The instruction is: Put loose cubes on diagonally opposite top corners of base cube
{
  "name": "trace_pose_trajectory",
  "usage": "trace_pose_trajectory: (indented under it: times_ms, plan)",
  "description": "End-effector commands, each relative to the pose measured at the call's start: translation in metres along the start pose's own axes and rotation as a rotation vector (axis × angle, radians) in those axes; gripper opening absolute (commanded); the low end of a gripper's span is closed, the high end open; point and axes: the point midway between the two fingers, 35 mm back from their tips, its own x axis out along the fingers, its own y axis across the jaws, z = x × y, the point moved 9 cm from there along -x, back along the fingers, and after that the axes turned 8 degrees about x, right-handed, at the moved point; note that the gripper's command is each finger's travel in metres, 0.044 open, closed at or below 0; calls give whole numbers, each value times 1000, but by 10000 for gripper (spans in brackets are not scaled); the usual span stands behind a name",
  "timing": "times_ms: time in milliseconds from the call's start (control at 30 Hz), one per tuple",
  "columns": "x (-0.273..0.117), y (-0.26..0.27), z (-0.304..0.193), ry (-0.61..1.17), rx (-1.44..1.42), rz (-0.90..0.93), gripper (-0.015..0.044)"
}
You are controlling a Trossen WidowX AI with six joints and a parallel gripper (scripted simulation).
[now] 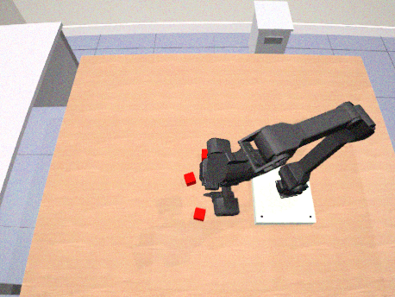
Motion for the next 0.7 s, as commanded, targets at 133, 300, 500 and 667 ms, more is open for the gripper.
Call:
trace_pose_trajectory:
  times_ms: [133,300,500,667]
  plan:
    - [28,-29,13,146,-324,-34,265]
    - [43,-51,18,236,-517,-18,265]
    - [61,-80,21,336,-738,41,265]
    - [75,-106,21,405,-913,120,265]
